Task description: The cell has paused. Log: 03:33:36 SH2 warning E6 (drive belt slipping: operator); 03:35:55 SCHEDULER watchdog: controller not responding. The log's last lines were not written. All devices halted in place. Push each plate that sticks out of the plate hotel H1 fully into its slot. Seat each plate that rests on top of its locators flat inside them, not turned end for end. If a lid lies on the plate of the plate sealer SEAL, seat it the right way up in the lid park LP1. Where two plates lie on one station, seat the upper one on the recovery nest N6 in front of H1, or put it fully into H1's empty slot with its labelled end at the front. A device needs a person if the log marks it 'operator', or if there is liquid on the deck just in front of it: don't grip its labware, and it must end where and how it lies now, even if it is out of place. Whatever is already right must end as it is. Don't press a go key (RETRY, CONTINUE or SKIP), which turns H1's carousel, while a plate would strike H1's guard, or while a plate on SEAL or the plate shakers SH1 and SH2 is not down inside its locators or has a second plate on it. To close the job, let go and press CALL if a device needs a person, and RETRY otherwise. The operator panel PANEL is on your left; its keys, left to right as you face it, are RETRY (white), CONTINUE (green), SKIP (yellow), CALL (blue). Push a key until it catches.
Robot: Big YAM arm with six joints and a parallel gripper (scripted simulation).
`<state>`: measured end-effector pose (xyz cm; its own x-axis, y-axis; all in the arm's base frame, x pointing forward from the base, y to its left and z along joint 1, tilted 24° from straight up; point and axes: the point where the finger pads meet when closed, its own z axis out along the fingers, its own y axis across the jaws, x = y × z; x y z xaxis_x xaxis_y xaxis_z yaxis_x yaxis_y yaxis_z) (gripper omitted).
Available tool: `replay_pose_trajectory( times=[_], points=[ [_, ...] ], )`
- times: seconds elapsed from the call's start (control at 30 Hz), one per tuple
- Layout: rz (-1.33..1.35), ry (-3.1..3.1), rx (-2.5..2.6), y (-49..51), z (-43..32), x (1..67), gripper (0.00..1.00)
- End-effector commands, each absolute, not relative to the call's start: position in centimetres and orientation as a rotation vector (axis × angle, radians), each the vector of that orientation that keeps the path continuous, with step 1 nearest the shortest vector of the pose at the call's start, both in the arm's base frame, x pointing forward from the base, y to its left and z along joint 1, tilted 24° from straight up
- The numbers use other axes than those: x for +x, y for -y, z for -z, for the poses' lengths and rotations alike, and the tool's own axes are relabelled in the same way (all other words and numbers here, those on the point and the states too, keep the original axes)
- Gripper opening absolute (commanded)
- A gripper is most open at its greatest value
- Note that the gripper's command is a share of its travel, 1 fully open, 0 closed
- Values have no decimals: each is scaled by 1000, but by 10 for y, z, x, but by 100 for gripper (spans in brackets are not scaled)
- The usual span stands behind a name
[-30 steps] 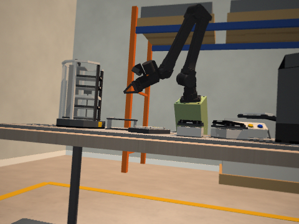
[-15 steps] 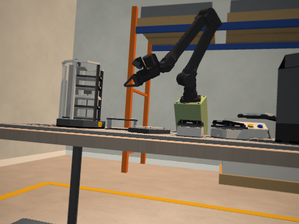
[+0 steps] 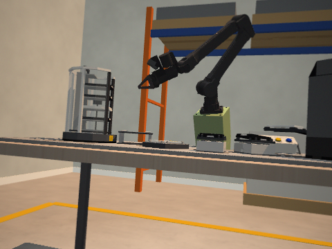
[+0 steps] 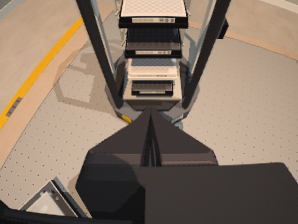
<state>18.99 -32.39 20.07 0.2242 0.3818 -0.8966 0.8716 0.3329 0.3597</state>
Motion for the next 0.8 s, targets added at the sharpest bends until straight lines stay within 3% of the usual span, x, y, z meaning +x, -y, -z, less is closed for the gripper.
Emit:
replay_pose_trajectory(
  times=[0.0,0.47,0.5,0.57,0.77],
  points=[
    [521,-1352,1238,333,-231,190,0],
    [523,-1354,1237,328,-261,175,0],
    [506,-1402,1283,323,-229,171,0],
    [525,-1350,1232,327,-272,172,0],
    [454,-1549,1196,315,-270,188,0]
  ],
)
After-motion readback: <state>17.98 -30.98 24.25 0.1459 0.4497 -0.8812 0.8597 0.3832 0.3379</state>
